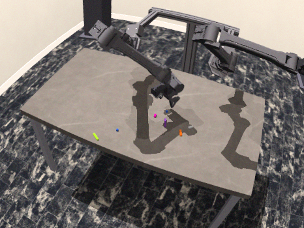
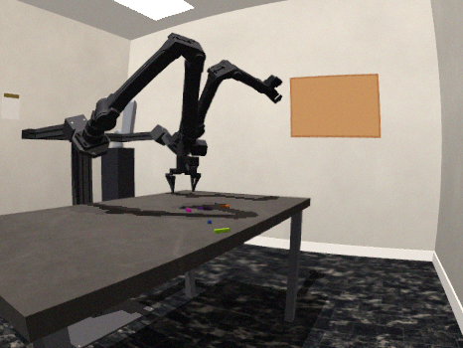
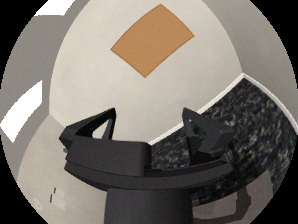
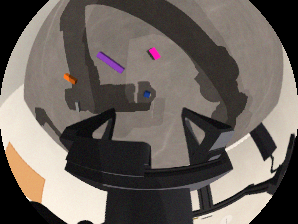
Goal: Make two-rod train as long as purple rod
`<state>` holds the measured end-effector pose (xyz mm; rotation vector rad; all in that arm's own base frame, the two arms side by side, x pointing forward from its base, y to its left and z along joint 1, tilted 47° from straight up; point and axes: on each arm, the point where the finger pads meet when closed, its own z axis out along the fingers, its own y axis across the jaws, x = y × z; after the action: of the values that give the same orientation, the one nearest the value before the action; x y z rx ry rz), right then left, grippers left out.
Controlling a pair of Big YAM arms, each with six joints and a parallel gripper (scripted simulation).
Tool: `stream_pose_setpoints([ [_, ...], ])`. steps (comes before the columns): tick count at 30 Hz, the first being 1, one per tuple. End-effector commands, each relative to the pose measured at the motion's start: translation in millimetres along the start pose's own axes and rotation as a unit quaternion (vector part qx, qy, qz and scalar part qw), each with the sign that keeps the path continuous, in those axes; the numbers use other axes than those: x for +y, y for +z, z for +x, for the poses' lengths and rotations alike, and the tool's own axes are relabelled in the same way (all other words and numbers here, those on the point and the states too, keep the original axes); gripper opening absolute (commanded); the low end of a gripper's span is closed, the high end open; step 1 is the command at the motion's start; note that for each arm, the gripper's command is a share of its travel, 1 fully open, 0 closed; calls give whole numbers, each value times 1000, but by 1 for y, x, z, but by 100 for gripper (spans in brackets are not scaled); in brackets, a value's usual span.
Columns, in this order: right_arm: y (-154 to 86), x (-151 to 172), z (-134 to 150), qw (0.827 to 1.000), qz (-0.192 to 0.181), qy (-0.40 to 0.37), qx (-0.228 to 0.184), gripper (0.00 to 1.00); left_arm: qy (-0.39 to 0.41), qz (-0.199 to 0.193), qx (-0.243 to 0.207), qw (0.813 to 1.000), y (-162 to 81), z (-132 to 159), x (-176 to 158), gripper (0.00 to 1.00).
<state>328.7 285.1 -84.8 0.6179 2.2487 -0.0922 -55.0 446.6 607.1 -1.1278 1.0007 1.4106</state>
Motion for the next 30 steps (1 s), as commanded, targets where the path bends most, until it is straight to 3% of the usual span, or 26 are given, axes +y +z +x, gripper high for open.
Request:
stream_pose_setpoints([
  [1, 3, 6, 2, 996, 3, 84, -5, 100, -3, -3, -12, 1000, -6, -8, 4, 100],
  [8, 2, 5, 8, 986, 1, 166, -5, 100, -3, -3, -12, 1000, -6, -8, 4, 100],
  [18, -1, 7, 8, 983, -3, 186, -4, 100, -3, -3, -12, 1000, -6, -8, 4, 100],
  [19, -1, 6, 8, 983, -3, 185, -4, 23, -3, -3, -12, 1000, -6, -8, 4, 100],
  [30, -1, 6, 8, 983, -3, 185, -4, 23, -3, -3, -12, 1000, -6, -8, 4, 100],
])
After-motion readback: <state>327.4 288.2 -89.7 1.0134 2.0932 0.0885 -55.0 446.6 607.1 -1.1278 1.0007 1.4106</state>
